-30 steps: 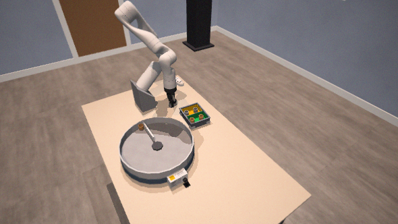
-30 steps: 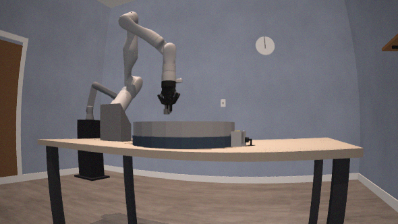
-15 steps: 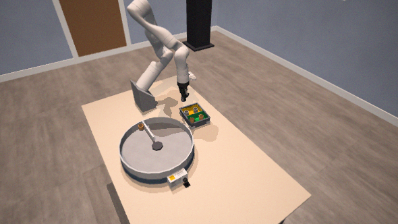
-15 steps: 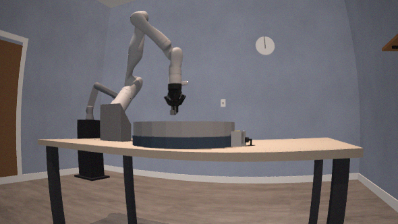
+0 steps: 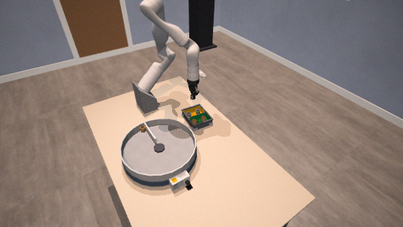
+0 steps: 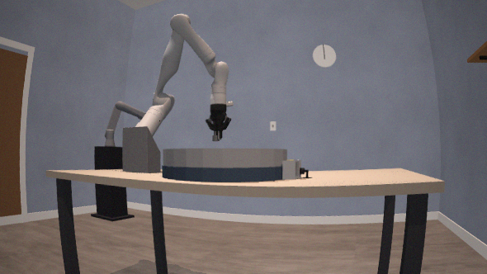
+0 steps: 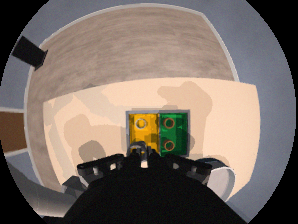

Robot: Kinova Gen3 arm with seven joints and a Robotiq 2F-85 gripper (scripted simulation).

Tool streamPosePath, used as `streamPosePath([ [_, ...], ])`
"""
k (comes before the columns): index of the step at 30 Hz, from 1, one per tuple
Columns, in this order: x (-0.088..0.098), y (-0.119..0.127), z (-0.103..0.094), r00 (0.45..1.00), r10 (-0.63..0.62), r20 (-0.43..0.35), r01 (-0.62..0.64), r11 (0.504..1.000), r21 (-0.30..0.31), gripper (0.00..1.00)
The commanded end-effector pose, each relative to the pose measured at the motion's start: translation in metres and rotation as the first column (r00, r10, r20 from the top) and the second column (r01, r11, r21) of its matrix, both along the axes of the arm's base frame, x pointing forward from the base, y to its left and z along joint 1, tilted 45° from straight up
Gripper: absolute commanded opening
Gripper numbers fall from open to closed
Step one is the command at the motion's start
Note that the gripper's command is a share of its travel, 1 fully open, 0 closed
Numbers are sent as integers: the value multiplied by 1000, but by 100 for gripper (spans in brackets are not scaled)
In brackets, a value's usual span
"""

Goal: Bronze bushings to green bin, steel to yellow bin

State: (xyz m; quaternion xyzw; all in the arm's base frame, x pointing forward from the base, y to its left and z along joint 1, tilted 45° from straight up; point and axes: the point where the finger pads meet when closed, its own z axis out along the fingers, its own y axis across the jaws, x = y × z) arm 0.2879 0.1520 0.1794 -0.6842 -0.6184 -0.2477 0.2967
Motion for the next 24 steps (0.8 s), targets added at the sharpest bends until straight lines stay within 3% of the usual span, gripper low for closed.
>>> streamPosePath([
  [1,-1,2,2,1000,-2,-2,2,1000,-1,0],
  [24,0,2,1,1000,0,-1,0,1000,-1,0],
])
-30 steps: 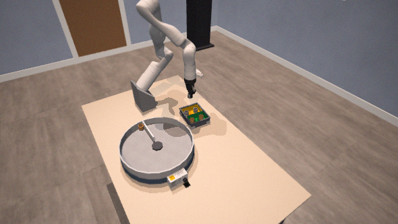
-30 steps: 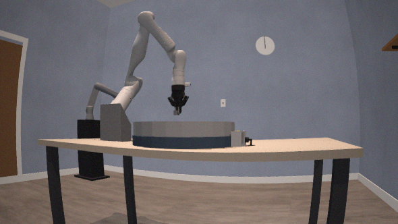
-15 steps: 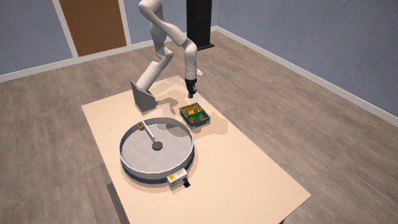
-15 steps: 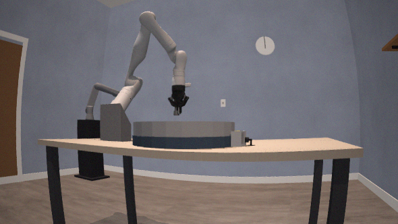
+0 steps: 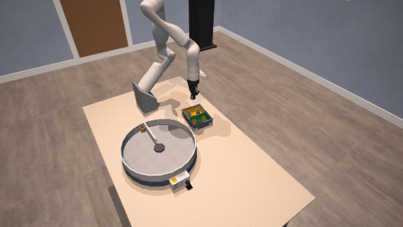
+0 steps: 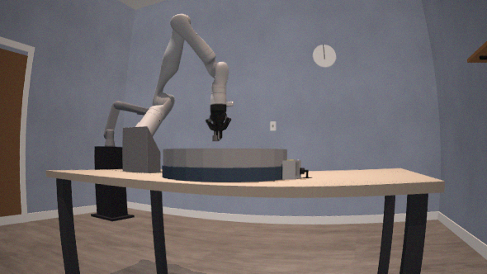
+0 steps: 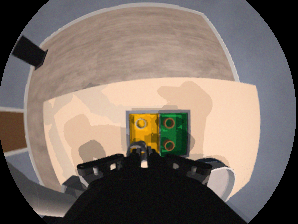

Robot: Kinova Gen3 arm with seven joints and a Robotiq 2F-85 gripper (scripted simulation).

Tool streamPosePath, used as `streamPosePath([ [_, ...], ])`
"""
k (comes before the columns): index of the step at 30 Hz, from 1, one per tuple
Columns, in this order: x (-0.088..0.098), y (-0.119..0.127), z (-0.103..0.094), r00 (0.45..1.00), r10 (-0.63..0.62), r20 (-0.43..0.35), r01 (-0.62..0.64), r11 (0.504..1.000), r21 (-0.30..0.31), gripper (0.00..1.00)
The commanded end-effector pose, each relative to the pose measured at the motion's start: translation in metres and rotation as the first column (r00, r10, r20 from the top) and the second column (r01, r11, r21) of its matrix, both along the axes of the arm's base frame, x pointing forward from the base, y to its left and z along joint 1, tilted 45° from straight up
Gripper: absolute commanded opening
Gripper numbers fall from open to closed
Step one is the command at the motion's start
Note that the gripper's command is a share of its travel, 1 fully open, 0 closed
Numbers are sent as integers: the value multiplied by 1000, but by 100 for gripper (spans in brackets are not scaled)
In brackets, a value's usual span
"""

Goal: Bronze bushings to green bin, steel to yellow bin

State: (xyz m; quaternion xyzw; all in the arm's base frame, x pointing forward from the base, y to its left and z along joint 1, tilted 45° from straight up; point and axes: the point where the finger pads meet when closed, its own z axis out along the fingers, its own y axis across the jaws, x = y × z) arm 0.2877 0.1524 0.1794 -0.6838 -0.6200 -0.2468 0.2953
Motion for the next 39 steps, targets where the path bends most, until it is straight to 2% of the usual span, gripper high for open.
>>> streamPosePath([
  [1,0,2,2,1000,-4,-3,4,1000,3,0],
  [25,0,0,0,1000,-4,-4,4,1000,3,0],
  [30,-1,21,-21,1000,-2,-1,2,1000,1,0],
  [33,-1,21,-21,1000,-2,-1,2,1000,1,0],
  [39,-1,43,-42,1000,-3,-3,3,1000,2,0],
])
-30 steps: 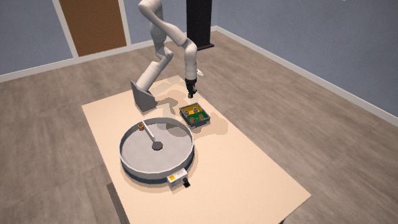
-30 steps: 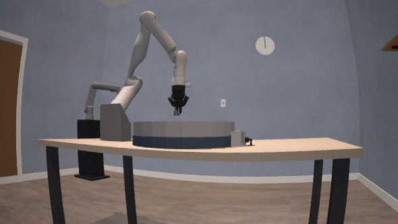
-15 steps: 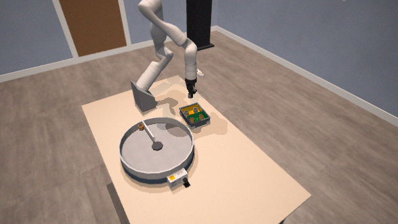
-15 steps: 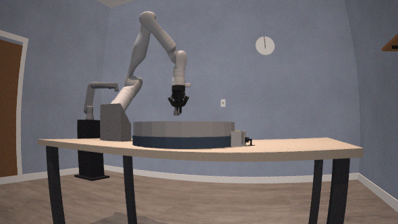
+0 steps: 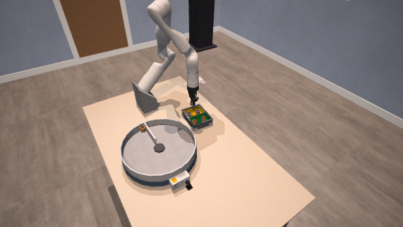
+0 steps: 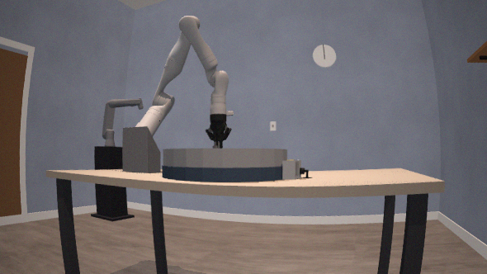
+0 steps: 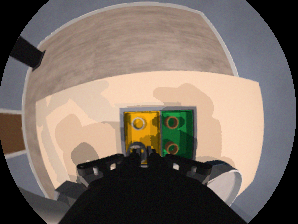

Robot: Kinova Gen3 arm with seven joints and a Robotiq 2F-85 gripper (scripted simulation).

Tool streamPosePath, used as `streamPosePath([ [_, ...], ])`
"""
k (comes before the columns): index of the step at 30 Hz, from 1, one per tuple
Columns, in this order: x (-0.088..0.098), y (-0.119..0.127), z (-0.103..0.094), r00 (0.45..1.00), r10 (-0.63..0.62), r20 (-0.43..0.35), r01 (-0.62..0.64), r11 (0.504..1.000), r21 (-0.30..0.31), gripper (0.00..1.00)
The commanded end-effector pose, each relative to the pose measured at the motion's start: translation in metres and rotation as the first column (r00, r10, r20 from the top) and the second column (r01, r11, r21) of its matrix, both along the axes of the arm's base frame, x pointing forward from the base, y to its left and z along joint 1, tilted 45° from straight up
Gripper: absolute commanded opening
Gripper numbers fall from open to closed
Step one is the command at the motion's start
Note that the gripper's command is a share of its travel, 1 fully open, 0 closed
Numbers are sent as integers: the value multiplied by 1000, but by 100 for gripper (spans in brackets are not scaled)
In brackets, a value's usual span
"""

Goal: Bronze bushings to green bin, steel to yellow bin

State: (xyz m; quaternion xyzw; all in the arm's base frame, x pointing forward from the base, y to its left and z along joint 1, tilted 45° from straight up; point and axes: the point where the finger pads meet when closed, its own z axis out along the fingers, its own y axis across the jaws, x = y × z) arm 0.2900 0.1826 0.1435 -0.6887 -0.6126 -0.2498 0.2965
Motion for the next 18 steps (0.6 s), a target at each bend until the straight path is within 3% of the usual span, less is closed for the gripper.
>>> streamPosePath([
  [1,-4,12,-6,1000,14,2,-14,1000,-4,0],
  [4,-4,12,-6,1000,14,2,-14,1000,-4,0],
  [9,-5,34,-27,1000,13,0,-13,1000,-3,0],
  [18,-5,34,-27,1000,13,0,-13,1000,-3,0],
])
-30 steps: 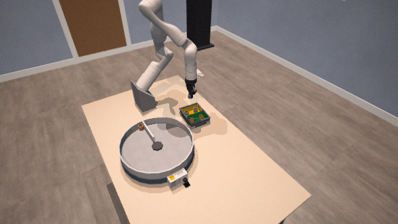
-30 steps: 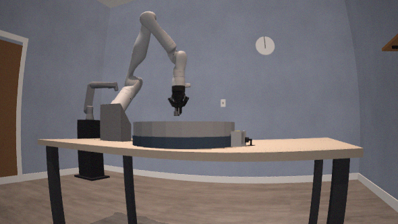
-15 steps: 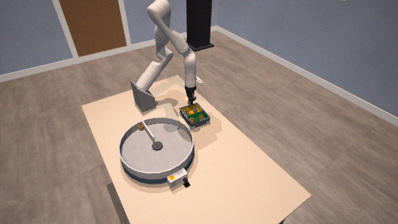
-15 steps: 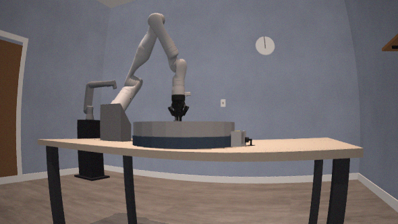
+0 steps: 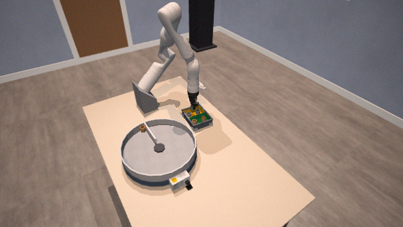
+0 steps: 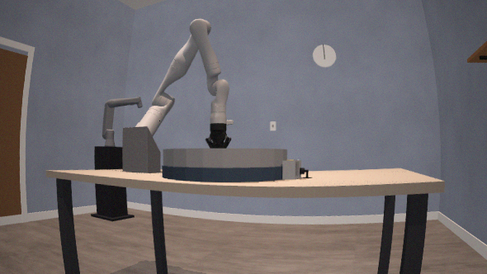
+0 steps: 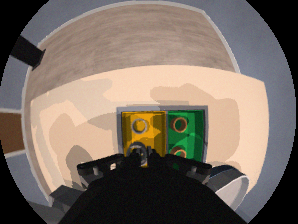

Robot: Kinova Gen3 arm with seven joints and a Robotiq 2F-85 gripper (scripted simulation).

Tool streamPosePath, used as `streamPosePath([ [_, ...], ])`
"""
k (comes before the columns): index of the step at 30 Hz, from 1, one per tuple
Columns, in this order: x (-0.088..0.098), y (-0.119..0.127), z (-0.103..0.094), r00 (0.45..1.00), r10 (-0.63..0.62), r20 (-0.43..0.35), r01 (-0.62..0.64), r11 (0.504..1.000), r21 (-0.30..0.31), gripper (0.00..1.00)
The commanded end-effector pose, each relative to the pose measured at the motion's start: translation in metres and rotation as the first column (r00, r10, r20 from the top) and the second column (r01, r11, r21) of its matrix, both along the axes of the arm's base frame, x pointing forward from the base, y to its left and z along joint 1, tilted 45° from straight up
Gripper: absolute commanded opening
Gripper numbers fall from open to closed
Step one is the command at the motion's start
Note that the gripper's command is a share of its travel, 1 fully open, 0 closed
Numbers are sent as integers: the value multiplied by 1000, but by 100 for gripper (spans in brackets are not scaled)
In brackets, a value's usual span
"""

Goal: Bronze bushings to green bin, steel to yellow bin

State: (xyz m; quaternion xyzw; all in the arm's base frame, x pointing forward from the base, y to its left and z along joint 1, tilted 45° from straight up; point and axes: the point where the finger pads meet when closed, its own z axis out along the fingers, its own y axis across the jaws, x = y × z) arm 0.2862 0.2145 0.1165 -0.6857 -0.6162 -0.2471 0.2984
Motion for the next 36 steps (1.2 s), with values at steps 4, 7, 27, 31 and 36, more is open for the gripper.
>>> streamPosePath([
  [4,0,2,-1,1000,2,2,-2,1000,-1,0],
  [7,-1,5,-3,1000,2,2,-2,1000,-1,0],
  [27,-1,13,-9,1000,2,2,-2,1000,-2,0],
  [31,-2,16,-11,1000,2,2,-2,1000,-2,0],
  [36,-2,17,-12,1000,2,2,-2,1000,-2,0],
])
